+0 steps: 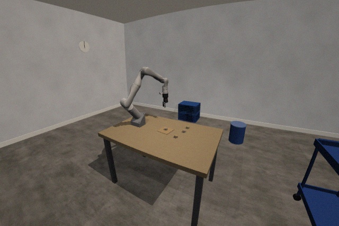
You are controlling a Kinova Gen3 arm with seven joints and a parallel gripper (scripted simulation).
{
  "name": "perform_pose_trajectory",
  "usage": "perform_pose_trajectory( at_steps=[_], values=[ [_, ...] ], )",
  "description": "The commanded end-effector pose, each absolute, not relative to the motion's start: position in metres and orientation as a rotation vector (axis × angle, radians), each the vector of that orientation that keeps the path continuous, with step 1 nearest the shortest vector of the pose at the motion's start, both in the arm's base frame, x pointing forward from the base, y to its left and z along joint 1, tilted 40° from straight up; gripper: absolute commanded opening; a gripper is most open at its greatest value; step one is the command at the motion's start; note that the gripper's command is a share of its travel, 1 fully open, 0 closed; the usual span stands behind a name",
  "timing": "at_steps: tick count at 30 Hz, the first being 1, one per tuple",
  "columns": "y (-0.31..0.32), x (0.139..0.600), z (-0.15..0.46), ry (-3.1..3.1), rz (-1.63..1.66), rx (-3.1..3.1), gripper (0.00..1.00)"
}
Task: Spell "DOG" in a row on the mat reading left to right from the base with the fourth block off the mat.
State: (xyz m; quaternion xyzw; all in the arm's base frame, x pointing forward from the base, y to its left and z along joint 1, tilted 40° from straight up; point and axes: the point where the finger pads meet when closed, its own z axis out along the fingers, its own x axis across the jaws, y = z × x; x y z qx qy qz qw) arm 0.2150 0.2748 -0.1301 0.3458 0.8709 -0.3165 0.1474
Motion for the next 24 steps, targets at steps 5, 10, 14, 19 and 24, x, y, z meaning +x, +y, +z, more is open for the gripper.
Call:
perform_pose_trajectory(
  at_steps=[5, 10, 14, 19, 24],
  values=[
    [0.2759, 0.2152, -0.1296, 2.507, -0.907, 0.995, 1.00],
    [0.2759, 0.2152, -0.1296, 2.507, -0.907, 0.995, 1.00],
    [0.2759, 0.2152, -0.1296, 2.507, -0.907, 0.995, 1.00],
    [0.2759, 0.2153, -0.1297, 2.507, -0.907, 0.995, 1.00],
    [0.2767, 0.2185, -0.1304, 2.513, -0.909, 0.986, 1.00]
  ],
)
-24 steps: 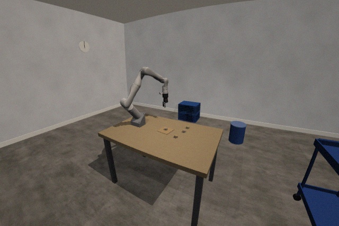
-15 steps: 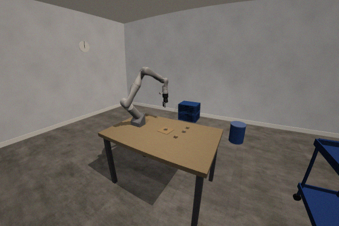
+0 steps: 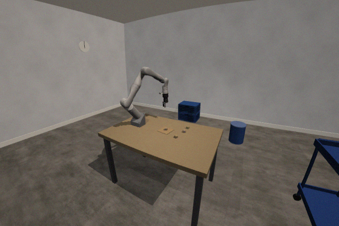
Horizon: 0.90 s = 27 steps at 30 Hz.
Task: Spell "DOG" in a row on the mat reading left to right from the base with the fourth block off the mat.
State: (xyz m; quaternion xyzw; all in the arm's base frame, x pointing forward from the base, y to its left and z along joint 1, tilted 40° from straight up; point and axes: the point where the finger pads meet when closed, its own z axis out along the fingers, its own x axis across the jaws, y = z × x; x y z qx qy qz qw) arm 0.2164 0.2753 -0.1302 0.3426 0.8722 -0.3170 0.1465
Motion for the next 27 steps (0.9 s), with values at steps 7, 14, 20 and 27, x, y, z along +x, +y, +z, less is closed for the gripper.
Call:
perform_pose_trajectory(
  at_steps=[7, 14, 20, 27],
  values=[
    [0.281, 0.237, -0.134, 2.550, -0.919, 0.936, 1.00],
    [0.285, 0.265, -0.139, 2.599, -0.931, 0.865, 1.00],
    [0.287, 0.313, -0.146, 2.675, -0.950, 0.742, 1.00],
    [0.282, 0.363, -0.152, 2.742, -0.968, 0.617, 1.00]
  ],
)
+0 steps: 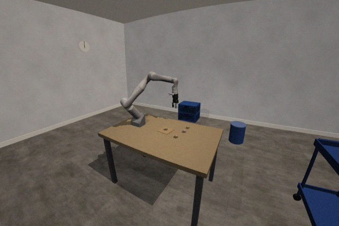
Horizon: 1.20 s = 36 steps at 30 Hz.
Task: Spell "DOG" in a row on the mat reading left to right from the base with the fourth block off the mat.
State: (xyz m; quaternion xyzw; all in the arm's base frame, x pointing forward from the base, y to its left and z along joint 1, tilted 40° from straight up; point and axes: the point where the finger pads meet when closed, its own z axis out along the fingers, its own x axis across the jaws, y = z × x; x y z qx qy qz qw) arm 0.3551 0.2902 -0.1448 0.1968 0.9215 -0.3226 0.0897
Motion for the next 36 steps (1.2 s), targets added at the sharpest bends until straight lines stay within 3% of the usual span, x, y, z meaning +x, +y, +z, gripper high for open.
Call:
perform_pose_trajectory(
  at_steps=[1, 15, 27, 36],
  values=[
    [0.280, 0.374, -0.153, 2.755, -0.972, 0.590, 1.00],
    [0.217, 0.514, -0.155, 2.899, -1.031, 0.240, 1.00],
    [0.161, 0.572, -0.150, 2.954, -1.067, 0.083, 1.00],
    [0.139, 0.589, -0.147, 2.972, -1.080, 0.033, 1.00]
  ],
)
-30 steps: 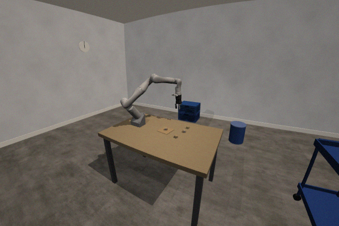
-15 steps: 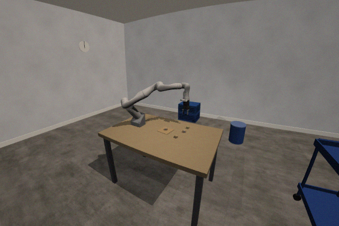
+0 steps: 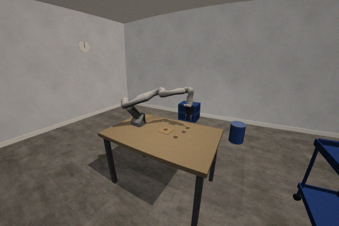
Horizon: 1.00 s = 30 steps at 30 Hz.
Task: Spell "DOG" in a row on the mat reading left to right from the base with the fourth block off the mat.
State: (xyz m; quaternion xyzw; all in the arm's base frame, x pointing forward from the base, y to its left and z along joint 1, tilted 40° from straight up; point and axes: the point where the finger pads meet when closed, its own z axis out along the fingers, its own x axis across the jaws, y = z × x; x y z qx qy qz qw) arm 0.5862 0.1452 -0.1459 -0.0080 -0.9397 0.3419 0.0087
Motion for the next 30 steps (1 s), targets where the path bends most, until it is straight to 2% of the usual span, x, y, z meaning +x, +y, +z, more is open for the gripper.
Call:
perform_pose_trajectory(
  at_steps=[1, 30],
  values=[
    [0.1369, 0.5903, -0.1471, -2.931, 1.066, -0.029, 1.00],
    [0.1324, 0.5933, -0.1465, -2.927, 1.066, -0.020, 1.00]
  ],
)
